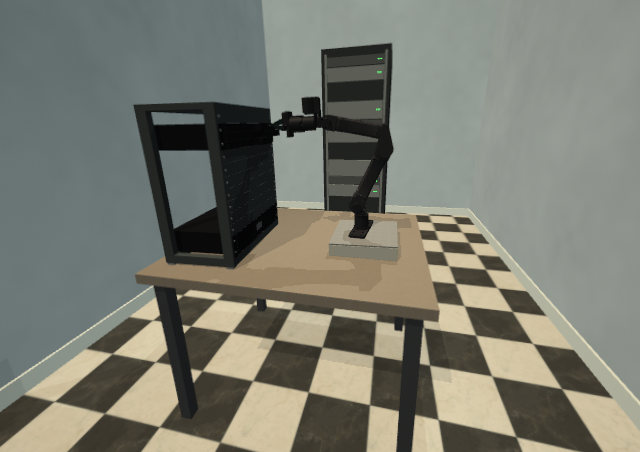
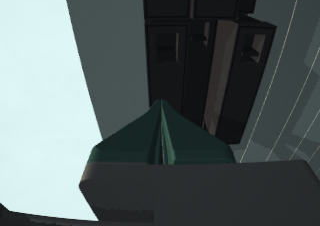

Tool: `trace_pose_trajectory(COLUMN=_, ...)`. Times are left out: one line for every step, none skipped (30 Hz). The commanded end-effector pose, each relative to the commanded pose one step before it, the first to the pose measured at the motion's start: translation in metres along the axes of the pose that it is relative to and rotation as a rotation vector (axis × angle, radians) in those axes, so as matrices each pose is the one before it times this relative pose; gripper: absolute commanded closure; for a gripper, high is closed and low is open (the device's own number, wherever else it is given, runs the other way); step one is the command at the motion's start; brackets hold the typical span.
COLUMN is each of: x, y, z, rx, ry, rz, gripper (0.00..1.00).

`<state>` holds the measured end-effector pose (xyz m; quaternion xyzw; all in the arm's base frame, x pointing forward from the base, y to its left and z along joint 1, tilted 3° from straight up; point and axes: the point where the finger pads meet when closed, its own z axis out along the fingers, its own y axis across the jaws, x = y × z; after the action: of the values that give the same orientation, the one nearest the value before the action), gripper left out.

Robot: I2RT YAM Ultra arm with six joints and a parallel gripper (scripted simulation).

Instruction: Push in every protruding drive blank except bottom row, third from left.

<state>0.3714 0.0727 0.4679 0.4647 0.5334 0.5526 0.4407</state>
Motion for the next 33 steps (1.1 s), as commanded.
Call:
trace_pose_trajectory(x=-0.00344, y=0.02424, z=-0.00550, rx=-0.06149, ry=-0.01222, rz=-0.01406, gripper=1.00)
trace_pose_trajectory(x=0.00000, y=0.00000, z=0.00000, rx=0.00000, ry=0.00000, rz=0.00000, gripper=1.00)
trace_pose_trajectory(x=0.00000, y=0.00000, z=0.00000, rx=0.00000, ry=0.00000, rz=0.00000, gripper=1.00)
trace_pose_trajectory(x=0.00000, y=0.00000, z=0.00000, rx=0.00000, ry=0.00000, rz=0.00000, gripper=1.00)
trace_pose_trajectory(x=0.00000, y=0.00000, z=0.00000, rx=0.00000, ry=0.00000, rz=0.00000, gripper=1.00)
trace_pose_trajectory(x=0.00000, y=0.00000, z=0.00000, rx=0.00000, ry=0.00000, rz=0.00000, gripper=1.00)
trace_pose_trajectory(x=0.00000, y=0.00000, z=0.00000, rx=0.00000, ry=0.00000, rz=0.00000, gripper=1.00)
trace_pose_trajectory(x=0.00000, y=0.00000, z=0.00000, rx=0.00000, ry=0.00000, rz=0.00000, gripper=1.00)
trace_pose_trajectory(x=-0.00009, y=0.00020, z=-0.00012, rx=-0.00080, ry=-0.00009, rz=0.00000, gripper=1.00)
trace_pose_trajectory(x=-0.00050, y=0.00052, z=-0.00069, rx=-0.00209, ry=-0.00055, rz=-0.00006, gripper=1.00)
trace_pose_trajectory(x=-0.00029, y=0.00105, z=-0.00143, rx=-0.00425, ry=0.00084, rz=-0.00003, gripper=1.00)
trace_pose_trajectory(x=0.00022, y=0.00145, z=-0.00201, rx=-0.00590, ry=0.00283, rz=0.00005, gripper=1.00)
trace_pose_trajectory(x=0.00000, y=-0.00850, z=-0.00001, rx=0.01461, ry=0.00253, rz=-0.00024, gripper=1.00)
trace_pose_trajectory(x=0.00000, y=0.00000, z=0.00000, rx=0.00000, ry=0.00000, rz=0.00000, gripper=1.00)
trace_pose_trajectory(x=0.00000, y=0.00000, z=0.00000, rx=0.00000, ry=0.00000, rz=0.00000, gripper=1.00)
trace_pose_trajectory(x=-0.00040, y=-0.01107, z=0.00222, rx=0.02149, ry=0.00022, rz=-0.00023, gripper=1.00)
trace_pose_trajectory(x=-0.00020, y=-0.00056, z=0.00006, rx=0.00000, ry=0.00000, rz=-0.00001, gripper=1.00)
trace_pose_trajectory(x=-0.00010, y=-0.00027, z=0.00003, rx=0.00000, ry=0.00000, rz=0.00000, gripper=1.00)
trace_pose_trajectory(x=0.00087, y=-0.00007, z=0.00000, rx=0.00007, ry=0.00238, rz=0.00009, gripper=1.00)
trace_pose_trajectory(x=0.00082, y=0.00439, z=-0.00098, rx=-0.00917, ry=0.00215, rz=0.00014, gripper=1.00)
trace_pose_trajectory(x=0.00019, y=0.00503, z=-0.00017, rx=-0.00969, ry=0.00041, rz=0.00008, gripper=1.00)
trace_pose_trajectory(x=0.00002, y=0.00085, z=-0.00019, rx=-0.00178, ry=0.00005, rz=0.00001, gripper=1.00)
trace_pose_trajectory(x=0.00000, y=0.00001, z=0.00000, rx=-0.00001, ry=0.00000, rz=0.00000, gripper=1.00)
trace_pose_trajectory(x=0.00000, y=-0.00001, z=0.00001, rx=0.00003, ry=0.00000, rz=0.00000, gripper=1.00)
trace_pose_trajectory(x=0.00000, y=0.00000, z=0.00000, rx=0.00001, ry=0.00000, rz=0.00000, gripper=1.00)
trace_pose_trajectory(x=-0.00005, y=0.00001, z=0.00000, rx=-0.00002, ry=-0.00029, rz=0.00000, gripper=1.00)
trace_pose_trajectory(x=-0.00003, y=0.00000, z=0.00000, rx=-0.00001, ry=-0.00016, rz=0.00000, gripper=1.00)
trace_pose_trajectory(x=-0.00001, y=0.00000, z=0.00000, rx=0.00001, ry=-0.00003, rz=0.00000, gripper=1.00)
trace_pose_trajectory(x=0.00000, y=0.00000, z=0.00000, rx=0.00000, ry=0.00000, rz=0.00000, gripper=1.00)
trace_pose_trajectory(x=0.00000, y=0.00000, z=0.00000, rx=0.00000, ry=0.00000, rz=0.00000, gripper=1.00)
trace_pose_trajectory(x=0.00000, y=0.00000, z=0.00000, rx=0.00000, ry=0.00000, rz=0.00000, gripper=1.00)
trace_pose_trajectory(x=0.00000, y=0.00000, z=0.00000, rx=0.00000, ry=0.00000, rz=0.00000, gripper=1.00)
trace_pose_trajectory(x=0.00000, y=0.00000, z=0.00000, rx=0.00000, ry=0.00000, rz=0.00000, gripper=1.00)
